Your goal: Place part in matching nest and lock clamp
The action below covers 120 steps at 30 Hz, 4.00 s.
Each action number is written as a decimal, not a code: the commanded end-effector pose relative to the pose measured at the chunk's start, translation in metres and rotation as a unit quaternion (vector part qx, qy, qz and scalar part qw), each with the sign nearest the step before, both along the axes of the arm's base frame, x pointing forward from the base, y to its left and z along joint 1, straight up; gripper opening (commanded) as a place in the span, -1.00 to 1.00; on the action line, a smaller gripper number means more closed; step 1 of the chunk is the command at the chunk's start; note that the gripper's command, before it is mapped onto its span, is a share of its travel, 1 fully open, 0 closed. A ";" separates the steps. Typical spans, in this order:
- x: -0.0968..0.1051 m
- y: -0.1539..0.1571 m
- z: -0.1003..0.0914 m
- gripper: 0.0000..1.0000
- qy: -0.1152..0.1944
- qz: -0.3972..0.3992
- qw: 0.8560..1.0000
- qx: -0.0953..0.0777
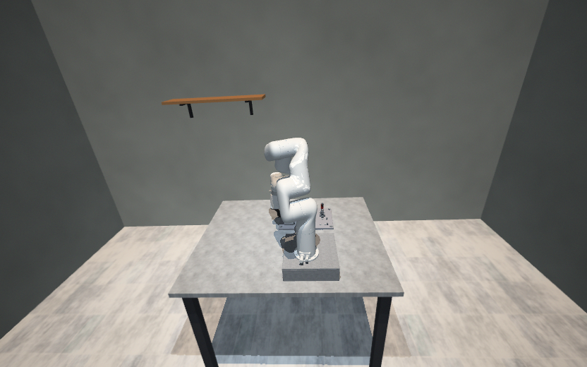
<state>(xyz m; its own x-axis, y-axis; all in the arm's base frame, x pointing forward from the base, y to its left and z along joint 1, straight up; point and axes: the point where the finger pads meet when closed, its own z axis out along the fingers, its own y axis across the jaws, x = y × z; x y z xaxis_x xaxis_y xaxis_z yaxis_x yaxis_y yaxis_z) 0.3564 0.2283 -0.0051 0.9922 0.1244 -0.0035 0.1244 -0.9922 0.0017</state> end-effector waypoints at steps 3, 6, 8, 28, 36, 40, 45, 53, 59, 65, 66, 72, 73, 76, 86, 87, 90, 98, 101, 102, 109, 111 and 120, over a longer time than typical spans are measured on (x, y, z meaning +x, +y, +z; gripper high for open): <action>0.000 0.000 0.006 -1.00 0.000 0.000 1.000 0.000; 0.000 0.000 0.006 -1.00 0.000 0.000 1.000 0.000; 0.000 0.000 0.006 -1.00 0.000 0.000 1.000 0.000; 0.000 0.000 0.063 -0.05 0.000 0.000 1.000 0.000; 0.000 0.001 0.125 -0.05 0.000 0.000 1.000 0.000; 0.001 0.001 0.136 -0.05 0.000 0.000 1.000 0.000; 0.001 0.001 0.138 -0.05 0.000 0.000 1.000 0.000; 0.011 -0.005 0.138 -0.05 0.000 0.000 1.000 0.000; 0.031 -0.016 0.138 -0.05 0.000 0.000 1.000 0.000; 0.059 -0.031 0.138 -0.05 0.000 0.000 1.000 0.001; 0.064 -0.033 0.138 -0.05 0.000 0.000 1.000 0.001; 0.079 -0.041 0.138 -0.05 -0.001 0.000 1.000 0.001; 0.082 -0.043 0.138 -0.05 -0.001 0.000 1.000 0.001; 0.088 -0.046 0.138 -0.05 -0.001 0.000 1.000 0.001; 0.092 -0.049 0.138 -0.05 -0.001 0.000 1.000 0.001; 0.092 -0.049 0.138 -0.05 -0.001 0.000 1.000 0.001; 0.092 -0.049 0.137 -0.05 -0.001 0.000 1.000 0.001; 0.092 -0.049 0.125 -0.05 -0.001 0.000 1.000 0.001; 0.092 -0.049 0.116 -0.05 -0.001 0.000 1.000 0.001; 0.092 -0.049 0.113 -0.05 -0.001 0.000 1.000 0.001; 0.092 -0.049 0.095 -0.05 -0.001 0.000 1.000 0.001; 0.092 -0.049 0.087 -0.05 -0.001 0.000 1.000 0.001; 0.092 -0.049 0.058 -0.05 -0.001 0.000 1.000 0.001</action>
